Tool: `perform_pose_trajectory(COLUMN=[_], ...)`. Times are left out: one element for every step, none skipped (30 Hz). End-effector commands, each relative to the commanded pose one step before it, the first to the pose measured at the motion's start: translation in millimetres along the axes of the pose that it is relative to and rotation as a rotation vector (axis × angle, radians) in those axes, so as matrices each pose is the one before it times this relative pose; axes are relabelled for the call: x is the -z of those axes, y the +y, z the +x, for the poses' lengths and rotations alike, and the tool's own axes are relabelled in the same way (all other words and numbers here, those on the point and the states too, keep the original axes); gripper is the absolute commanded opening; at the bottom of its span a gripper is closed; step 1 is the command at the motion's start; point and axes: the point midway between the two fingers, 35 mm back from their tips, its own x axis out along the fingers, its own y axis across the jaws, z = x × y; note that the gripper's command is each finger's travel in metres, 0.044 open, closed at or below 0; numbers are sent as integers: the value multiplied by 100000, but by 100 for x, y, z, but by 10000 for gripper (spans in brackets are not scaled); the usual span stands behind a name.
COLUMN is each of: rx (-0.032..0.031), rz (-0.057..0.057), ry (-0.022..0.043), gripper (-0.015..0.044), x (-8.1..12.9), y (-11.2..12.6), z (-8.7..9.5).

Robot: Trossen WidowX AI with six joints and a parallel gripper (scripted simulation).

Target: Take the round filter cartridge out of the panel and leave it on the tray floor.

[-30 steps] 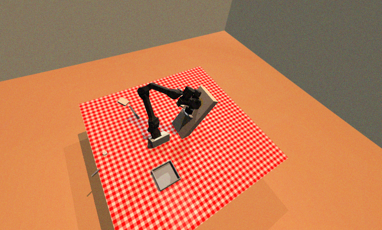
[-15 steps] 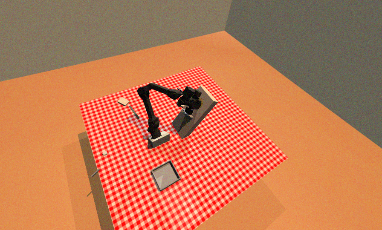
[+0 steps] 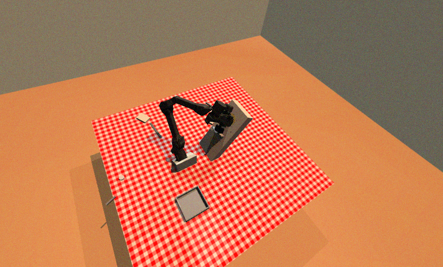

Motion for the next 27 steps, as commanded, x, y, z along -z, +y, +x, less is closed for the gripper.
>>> perform_pose_trajectory(rx=[630, 45, 44, 19, 19, 19, 8, 8, 8, 3, 3, 3, 1, 1, 1, 0, 0, 0, 0, 0, 0, 0, 0, 0, 0, 0, 0], rz=[-11480, -3407, -3407, -3438, -3444, -3444, -3462, -3464, -3464, -3475, -3476, -3476, -3482, -3482, -3482, -3486, -3486, -3486, -3488, -3488, -3488, -3489, -3489, -3489, -3489, -3489, -3489], ry=[-35, 9, 10, 5, 6, 7, 3, 4, 4, 2, 2, 2, 1, 1, 1, 1, 1, 1, 0, 0, 0, 0, 0, 0, 0, 0, 0], gripper=[0, 0, 0, 0, 0, 0, 0, 0, 0, 0, 0, 0, 0, 0, 0, 0, 0, 0, 0, 0, 0, 0, 0, 0, 0, 0, 0], x=[84, 6, 6, 3, 3, 3, 1, 1, 1, 1, 1, 1, 0, 0, 0, 0, 0, 0, 0, 0, 0, 0, 0, 0, 0, 0, 0], y=[-6, -3, -3, -1, -1, -1, 0, 0, 0, 0, 0, 0, 0, 0, 0, 0, 0, 0, 0, 0, 0, 0, 0, 0, 0, 0, 0], z=[512, 40, 40, 23, 23, 23, 15, 15, 15, 12, 12, 12, 10, 10, 10, 9, 9, 9, 9, 9, 9, 8, 8, 8, 7, 8, 8])
